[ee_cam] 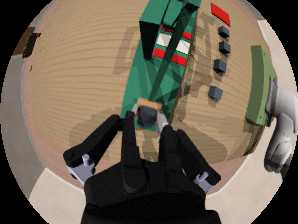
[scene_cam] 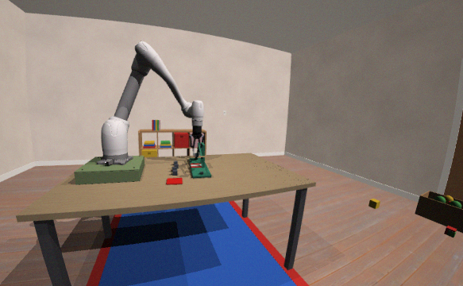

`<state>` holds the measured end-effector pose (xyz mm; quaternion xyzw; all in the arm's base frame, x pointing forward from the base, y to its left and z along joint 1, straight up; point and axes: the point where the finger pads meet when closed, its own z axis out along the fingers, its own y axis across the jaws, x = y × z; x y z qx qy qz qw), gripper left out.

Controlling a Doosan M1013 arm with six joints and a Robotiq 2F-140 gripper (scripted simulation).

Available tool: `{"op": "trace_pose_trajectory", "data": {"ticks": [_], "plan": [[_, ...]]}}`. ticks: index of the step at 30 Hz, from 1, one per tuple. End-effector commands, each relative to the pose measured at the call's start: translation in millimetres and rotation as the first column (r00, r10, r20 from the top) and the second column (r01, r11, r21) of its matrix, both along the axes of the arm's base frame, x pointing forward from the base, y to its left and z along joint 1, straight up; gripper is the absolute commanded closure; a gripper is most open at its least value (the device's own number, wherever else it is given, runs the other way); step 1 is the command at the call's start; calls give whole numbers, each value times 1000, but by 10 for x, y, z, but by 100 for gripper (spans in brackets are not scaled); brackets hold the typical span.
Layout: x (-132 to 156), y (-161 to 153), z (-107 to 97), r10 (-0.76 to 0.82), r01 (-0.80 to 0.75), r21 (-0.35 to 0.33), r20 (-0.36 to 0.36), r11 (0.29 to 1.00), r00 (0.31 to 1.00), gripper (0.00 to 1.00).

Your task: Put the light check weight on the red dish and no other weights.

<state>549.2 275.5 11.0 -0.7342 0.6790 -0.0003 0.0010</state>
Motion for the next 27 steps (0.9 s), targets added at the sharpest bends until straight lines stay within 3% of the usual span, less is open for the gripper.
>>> {"op": "trace_pose_trajectory", "data": {"ticks": [1,7,20,27], "plan": [[8,-12,28,3,-3,2,2,1000,1000,65],[8,-12,154,3,-3,2,2,1000,1000,65],[5,-14,794,3,-3,2,2,1000,1000,65],[5,-14,878,3,-3,2,2,1000,1000,65]]}}
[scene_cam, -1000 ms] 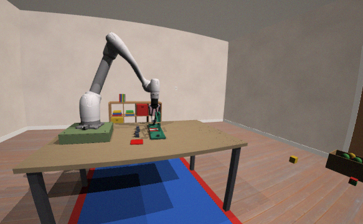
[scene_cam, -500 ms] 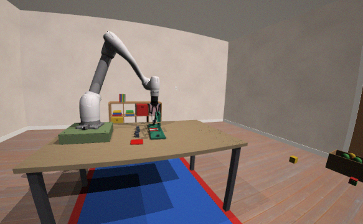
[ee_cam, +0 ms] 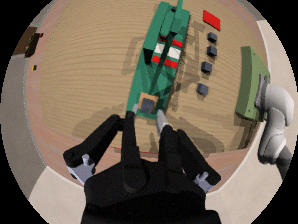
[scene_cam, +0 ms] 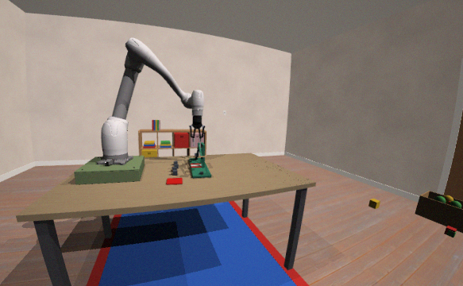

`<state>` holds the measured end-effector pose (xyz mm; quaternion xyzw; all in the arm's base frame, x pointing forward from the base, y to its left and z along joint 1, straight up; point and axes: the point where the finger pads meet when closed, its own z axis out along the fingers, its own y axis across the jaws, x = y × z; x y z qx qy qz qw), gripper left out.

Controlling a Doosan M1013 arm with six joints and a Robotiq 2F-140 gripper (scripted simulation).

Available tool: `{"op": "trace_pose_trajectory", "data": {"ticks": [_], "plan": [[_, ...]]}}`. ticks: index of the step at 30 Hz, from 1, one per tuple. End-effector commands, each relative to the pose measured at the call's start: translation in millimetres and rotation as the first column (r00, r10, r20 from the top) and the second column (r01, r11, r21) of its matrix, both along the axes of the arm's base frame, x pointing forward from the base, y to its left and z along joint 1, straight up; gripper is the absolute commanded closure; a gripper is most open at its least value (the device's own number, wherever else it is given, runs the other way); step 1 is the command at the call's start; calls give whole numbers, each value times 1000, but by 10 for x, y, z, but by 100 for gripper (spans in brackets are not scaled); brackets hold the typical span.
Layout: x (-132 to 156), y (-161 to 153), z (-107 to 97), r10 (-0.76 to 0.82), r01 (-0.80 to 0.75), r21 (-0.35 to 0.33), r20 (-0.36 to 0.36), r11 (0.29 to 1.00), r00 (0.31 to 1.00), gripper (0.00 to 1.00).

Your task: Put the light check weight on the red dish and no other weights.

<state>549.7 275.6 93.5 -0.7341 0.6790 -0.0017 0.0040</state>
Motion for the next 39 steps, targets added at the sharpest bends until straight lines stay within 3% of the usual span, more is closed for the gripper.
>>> {"op": "trace_pose_trajectory", "data": {"ticks": [1,2,3,23,24,26,27,28,31,32,33,34,37,38,39], "plan": [[0,-15,55,3,-3,-1,-4,1000,1000,65],[0,-15,56,3,-3,-1,-4,1000,1000,65],[0,-15,56,3,-3,-1,-4,1000,1000,0],[-18,-29,51,3,-3,-1,-4,1000,1000,0],[-116,-102,24,1,-1,-1,-4,1000,1000,0],[-617,-452,-122,-5,5,-1,-4,1000,1000,0],[-622,-456,-124,-5,5,-1,-4,1000,1000,0],[-870,-608,-204,-9,9,-1,-4,1000,1000,0],[-964,-673,-230,-9,9,-1,-4,1000,1000,0],[-1283,-862,-333,-12,12,-1,-4,1000,1000,0],[-1283,-862,-333,-12,12,-1,-4,1000,1000,0],[-1516,-993,-412,-15,15,-1,-4,1000,1000,0],[-1652,-1065,-458,-16,16,-1,-4,1000,1000,0],[-1652,-1065,-458,-16,16,-1,-4,1000,1000,65],[-1652,-1065,-458,-16,16,-1,-4,1000,1000,65]]}}
